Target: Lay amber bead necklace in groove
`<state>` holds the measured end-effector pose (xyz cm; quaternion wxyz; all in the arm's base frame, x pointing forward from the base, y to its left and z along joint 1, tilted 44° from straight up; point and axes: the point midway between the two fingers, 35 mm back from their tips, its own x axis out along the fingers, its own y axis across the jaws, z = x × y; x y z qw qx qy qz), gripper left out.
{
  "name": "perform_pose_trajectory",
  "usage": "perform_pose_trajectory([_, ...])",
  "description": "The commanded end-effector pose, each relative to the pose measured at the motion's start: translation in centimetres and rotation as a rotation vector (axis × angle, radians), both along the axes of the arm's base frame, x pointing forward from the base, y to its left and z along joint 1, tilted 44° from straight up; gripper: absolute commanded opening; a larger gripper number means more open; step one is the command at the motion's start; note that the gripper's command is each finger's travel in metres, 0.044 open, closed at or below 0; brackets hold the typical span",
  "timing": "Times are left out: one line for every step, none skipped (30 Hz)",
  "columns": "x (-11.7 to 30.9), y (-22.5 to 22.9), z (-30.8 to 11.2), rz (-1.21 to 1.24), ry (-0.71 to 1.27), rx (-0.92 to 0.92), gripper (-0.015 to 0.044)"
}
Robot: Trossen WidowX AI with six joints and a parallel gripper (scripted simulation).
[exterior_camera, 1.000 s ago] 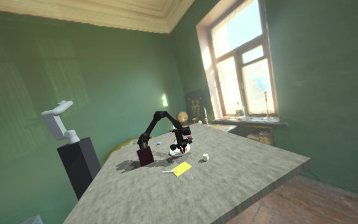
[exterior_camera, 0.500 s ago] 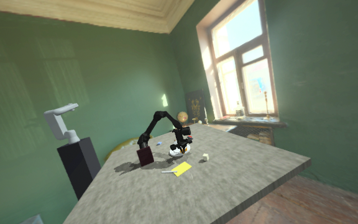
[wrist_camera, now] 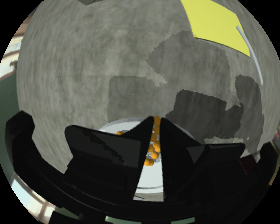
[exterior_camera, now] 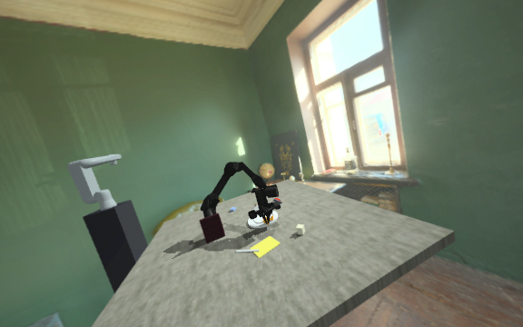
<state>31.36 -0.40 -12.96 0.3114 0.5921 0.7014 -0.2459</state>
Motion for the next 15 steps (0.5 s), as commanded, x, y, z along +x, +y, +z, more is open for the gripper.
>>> perform_pose_trajectory([0.2, -0.5, 0.6, -0.005, -0.006, 0.005, 0.0000])
perform_pose_trajectory([0.2, -0.6, 0.7, -0.005, -0.006, 0.006, 0.0000])
perform_pose_trajectory([0.2, -0.6, 0.7, -0.005, -0.006, 0.006, 0.0000])
perform_pose_trajectory([0.2, -0.6, 0.7, -0.005, -0.006, 0.006, 0.0000])
perform_pose_trajectory([0.2, -0.6, 0.7, -0.005, -0.006, 0.006, 0.0000])
perform_pose_trajectory([0.2, -0.6, 0.7, -0.005, -0.006, 0.006, 0.0000])
perform_pose_trajectory([0.2, -0.6, 0.7, -0.005, -0.006, 0.006, 0.0000])
perform_pose_trajectory([0.2, -0.5, 0.7, -0.005, -0.006, 0.006, 0.0000])
perform_pose_trajectory([0.1, -0.4, 0.8, -0.005, -0.006, 0.005, 0.0000])
perform_pose_trajectory([0.1, -0.3, 1.0, -0.005, -0.006, 0.005, 0.0000])
perform_pose_trajectory([0.0, -0.1, 1.3, -0.005, -0.006, 0.005, 0.0000])
perform_pose_trajectory([-0.1, 0.1, 1.5, -0.005, -0.005, 0.005, 0.0000])
perform_pose_trajectory([-0.2, 0.4, 1.8, -0.005, -0.005, 0.004, 0.0000])
perform_pose_trajectory([-0.4, 0.6, 2.0, -0.006, -0.005, 0.004, 0.0000])
perform_pose_trajectory([-0.5, 0.8, 2.2, -0.006, -0.005, 0.004, 0.0000])
